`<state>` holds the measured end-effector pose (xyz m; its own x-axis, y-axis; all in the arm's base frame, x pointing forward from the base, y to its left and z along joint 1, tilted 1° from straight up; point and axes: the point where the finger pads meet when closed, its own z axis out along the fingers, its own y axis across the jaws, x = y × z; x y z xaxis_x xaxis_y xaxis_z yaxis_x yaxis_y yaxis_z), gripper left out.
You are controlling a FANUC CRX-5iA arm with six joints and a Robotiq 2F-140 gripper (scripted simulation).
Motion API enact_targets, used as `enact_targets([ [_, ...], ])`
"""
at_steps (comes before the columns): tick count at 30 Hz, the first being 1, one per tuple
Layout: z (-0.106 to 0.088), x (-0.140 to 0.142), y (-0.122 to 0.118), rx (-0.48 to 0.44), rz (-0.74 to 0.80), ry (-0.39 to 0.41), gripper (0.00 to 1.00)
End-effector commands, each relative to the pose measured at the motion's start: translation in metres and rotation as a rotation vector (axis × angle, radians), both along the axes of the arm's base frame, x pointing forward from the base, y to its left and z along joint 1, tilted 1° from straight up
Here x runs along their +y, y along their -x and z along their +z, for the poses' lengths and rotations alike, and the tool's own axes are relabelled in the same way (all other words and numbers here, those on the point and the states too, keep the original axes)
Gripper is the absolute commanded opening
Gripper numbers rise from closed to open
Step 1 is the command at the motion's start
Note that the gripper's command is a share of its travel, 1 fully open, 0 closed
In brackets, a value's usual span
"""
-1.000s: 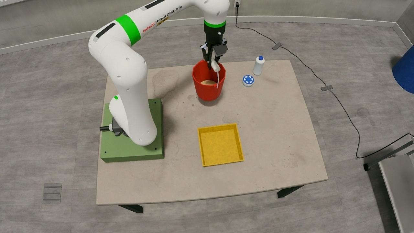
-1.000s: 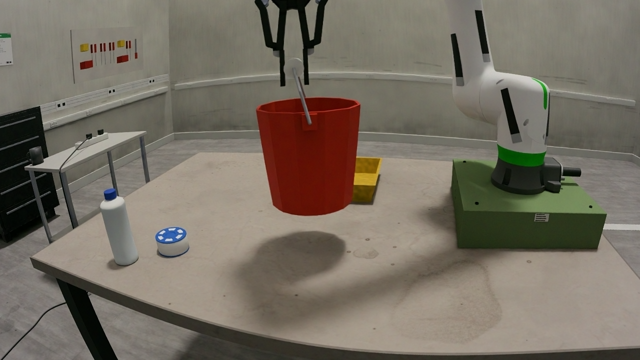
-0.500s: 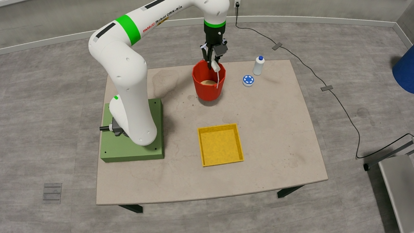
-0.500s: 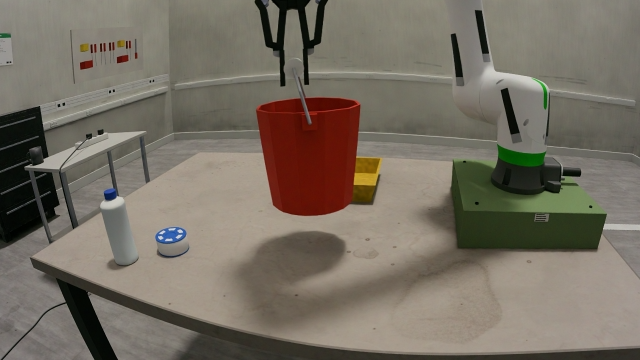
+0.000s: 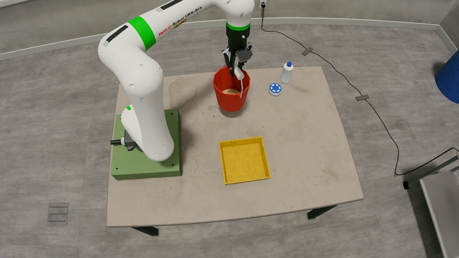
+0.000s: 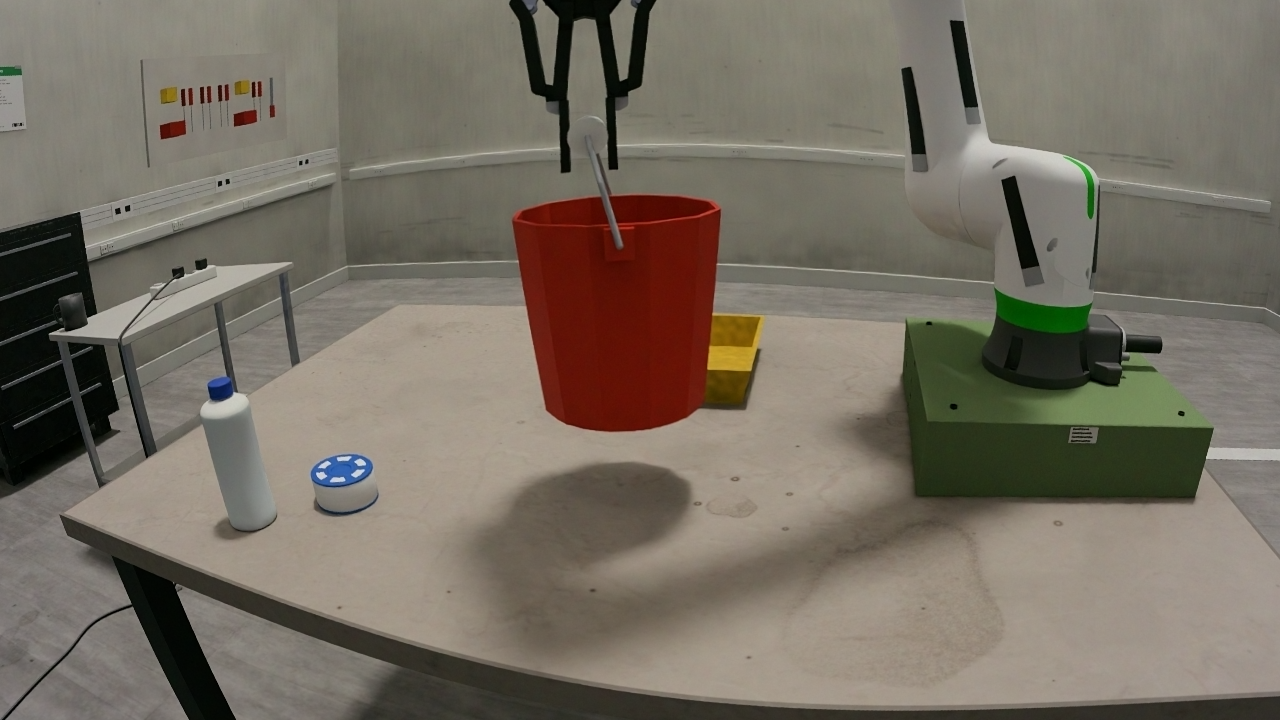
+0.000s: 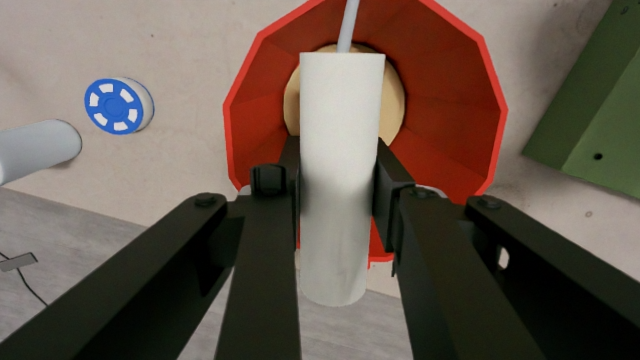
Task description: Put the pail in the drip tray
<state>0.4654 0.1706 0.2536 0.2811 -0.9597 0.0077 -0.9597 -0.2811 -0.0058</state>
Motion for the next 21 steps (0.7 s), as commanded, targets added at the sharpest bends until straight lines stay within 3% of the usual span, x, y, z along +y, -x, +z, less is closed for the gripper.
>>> enact_targets([
  [1, 0.0009, -0.0002, -0.0004, -0.002, 0.0, 0.0, 0.1],
  [21, 0.001, -0.0071, -0.0008, -0.002, 0.0, 0.0, 0.1],
])
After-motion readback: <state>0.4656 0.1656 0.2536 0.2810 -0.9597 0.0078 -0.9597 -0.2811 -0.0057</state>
